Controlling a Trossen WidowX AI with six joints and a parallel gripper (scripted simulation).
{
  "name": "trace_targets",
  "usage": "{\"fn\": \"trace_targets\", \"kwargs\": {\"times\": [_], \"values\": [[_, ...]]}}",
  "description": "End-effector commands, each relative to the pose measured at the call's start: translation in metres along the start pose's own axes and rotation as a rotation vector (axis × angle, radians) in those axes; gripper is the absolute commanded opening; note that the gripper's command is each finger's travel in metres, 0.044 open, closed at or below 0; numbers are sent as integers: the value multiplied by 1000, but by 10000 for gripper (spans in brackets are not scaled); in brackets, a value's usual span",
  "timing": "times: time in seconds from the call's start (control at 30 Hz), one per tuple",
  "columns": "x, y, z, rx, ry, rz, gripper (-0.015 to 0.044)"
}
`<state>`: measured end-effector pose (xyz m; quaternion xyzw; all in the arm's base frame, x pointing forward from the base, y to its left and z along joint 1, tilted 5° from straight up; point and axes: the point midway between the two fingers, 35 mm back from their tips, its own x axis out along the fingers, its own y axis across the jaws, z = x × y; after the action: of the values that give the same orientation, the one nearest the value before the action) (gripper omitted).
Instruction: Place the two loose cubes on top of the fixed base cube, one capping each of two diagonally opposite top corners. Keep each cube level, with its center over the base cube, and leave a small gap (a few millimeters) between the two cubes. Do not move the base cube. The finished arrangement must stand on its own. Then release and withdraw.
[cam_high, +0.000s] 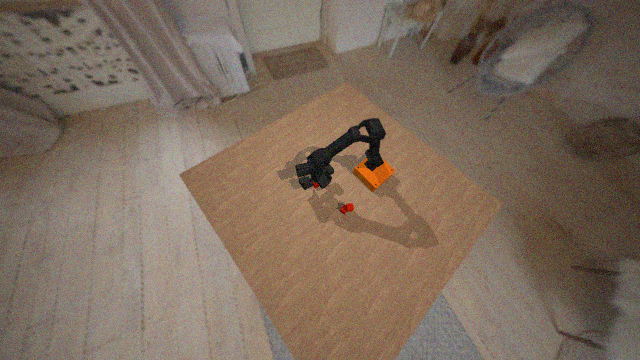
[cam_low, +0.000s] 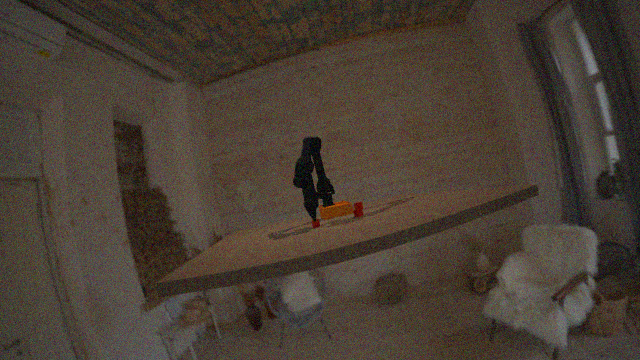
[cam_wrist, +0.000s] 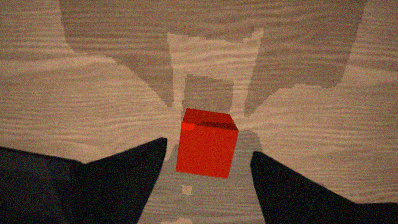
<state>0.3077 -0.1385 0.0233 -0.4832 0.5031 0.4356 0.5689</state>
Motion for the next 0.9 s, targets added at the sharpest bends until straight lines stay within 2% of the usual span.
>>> {"fn": "trace_targets", "kwargs": {"times": [0.0,0.13,0.33,0.87], "values": [[9,2,1,5,-5,10,265],[13,2,1,5,-5,10,265],[13,2,1,5,-5,10,107],[-11,-5,1,9,-2,-27,105]]}}
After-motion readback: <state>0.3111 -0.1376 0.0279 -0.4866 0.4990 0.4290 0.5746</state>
